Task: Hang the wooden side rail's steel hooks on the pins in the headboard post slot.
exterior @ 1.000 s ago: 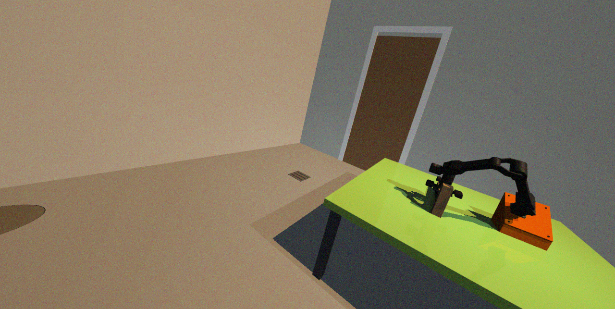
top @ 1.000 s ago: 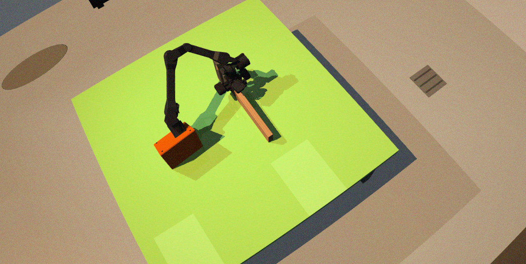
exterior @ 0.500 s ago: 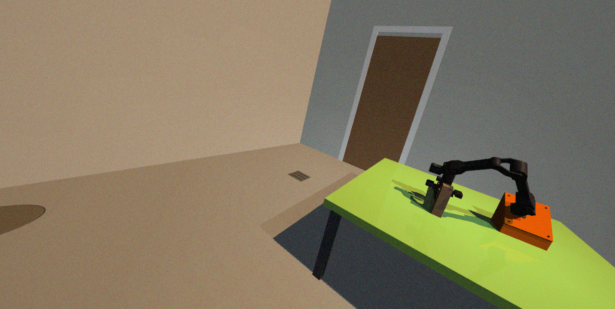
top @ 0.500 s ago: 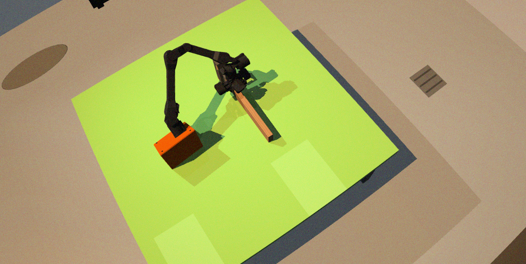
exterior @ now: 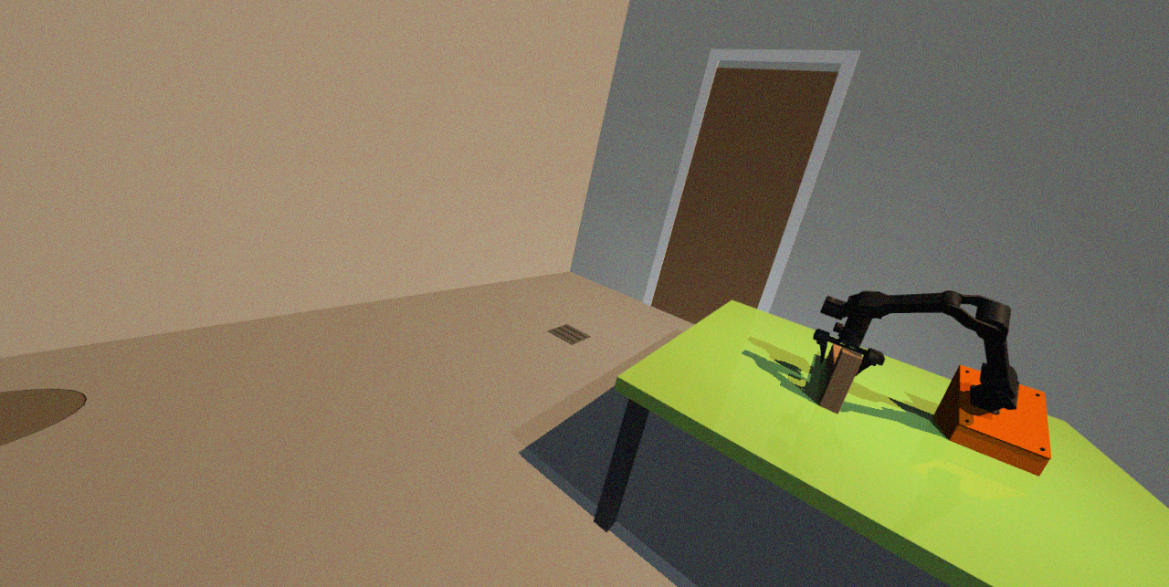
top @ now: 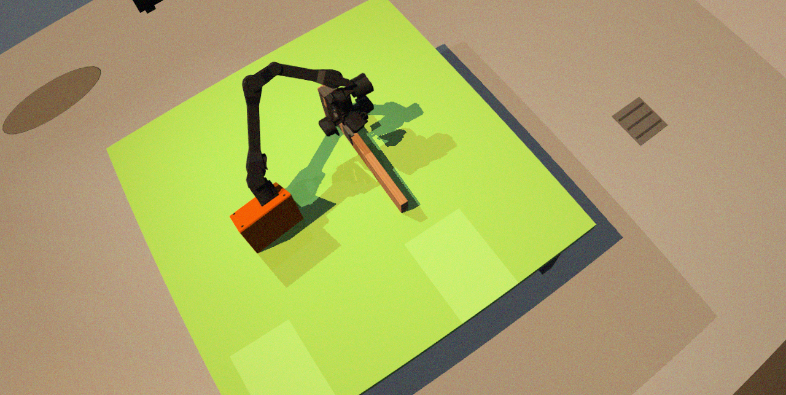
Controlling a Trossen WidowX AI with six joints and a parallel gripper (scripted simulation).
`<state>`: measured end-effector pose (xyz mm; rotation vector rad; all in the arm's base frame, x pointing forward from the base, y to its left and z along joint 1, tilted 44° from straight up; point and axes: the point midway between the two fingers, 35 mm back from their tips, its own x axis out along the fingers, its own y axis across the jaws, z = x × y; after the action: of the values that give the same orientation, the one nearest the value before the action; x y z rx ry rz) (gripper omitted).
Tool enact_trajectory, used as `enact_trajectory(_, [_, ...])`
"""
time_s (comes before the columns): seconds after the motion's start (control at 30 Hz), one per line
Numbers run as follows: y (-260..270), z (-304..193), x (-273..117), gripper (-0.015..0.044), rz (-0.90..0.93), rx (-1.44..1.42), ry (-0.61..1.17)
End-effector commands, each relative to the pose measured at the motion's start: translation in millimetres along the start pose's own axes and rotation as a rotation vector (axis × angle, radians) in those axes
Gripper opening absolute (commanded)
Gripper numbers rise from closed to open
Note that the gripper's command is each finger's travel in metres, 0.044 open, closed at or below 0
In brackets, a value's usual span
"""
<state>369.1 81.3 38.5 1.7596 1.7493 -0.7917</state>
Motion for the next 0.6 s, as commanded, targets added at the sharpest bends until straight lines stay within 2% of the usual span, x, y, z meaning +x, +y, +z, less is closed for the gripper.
enact_trajectory(0.0, [-1.1, 12.5, 0.6, 0.044, -0.01, -0.001, -0.002])
enact_trajectory(0.1, [-1.4, 28.8, 0.5, 0.044, -0.01, -0.001, -0.002])
enact_trajectory(0.57, [-0.2, 27.4, -0.9, 0.044, -0.004, 0.007, 0.0])
